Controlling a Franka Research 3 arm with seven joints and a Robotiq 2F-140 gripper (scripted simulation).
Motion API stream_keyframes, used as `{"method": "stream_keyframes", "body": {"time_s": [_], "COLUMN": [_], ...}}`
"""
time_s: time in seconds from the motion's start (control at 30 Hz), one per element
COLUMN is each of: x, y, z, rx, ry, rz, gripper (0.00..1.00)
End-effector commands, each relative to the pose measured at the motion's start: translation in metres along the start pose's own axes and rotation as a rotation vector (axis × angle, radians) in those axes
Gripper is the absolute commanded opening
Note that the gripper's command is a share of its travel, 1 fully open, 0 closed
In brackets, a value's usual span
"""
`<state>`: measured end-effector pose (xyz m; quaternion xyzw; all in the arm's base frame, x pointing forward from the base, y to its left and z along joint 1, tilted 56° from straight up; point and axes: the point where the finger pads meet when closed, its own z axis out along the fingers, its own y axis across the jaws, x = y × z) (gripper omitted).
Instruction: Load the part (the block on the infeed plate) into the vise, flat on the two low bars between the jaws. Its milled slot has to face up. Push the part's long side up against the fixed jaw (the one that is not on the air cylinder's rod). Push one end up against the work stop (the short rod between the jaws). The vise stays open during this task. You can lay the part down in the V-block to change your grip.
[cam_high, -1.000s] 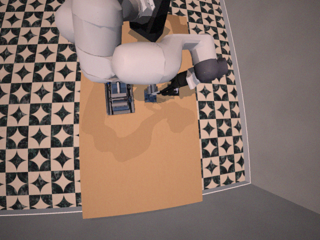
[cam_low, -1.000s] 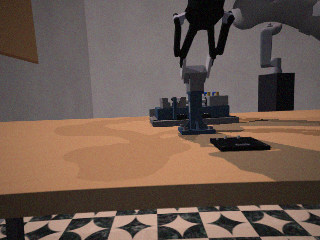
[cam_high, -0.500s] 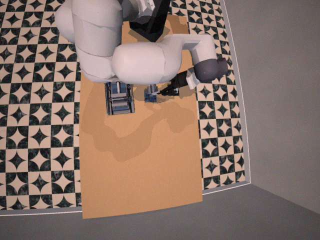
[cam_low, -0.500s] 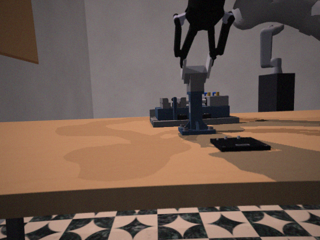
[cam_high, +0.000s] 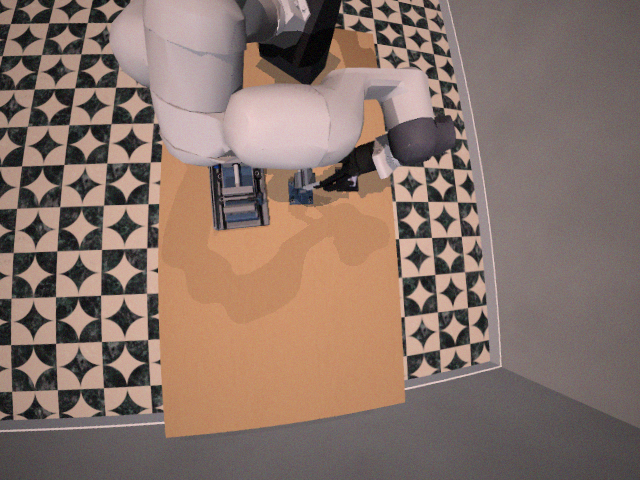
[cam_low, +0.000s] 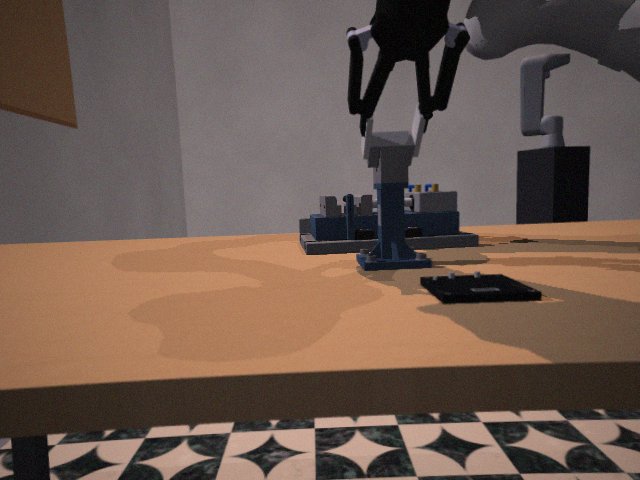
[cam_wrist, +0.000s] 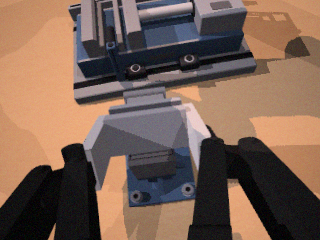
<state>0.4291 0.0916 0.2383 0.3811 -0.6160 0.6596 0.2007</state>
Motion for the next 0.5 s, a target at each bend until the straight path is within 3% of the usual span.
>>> {"method": "stream_keyframes", "body": {"time_s": [0.0,0.13,0.17,0.47], "x": [-0.0009,-0.0009,-0.0009,-0.0009], "y": [0.0005,0.0005,0.0005,0.0005], "z": [0.0008,0.0008,0.0008,0.0008], "rx": [0.001,0.001,0.001,0.001], "ry": [0.0,0.0,0.0,0.0], "rz": [0.003,0.003,0.003,0.003], "gripper": [0.0,0.0,0.51,0.51]}}
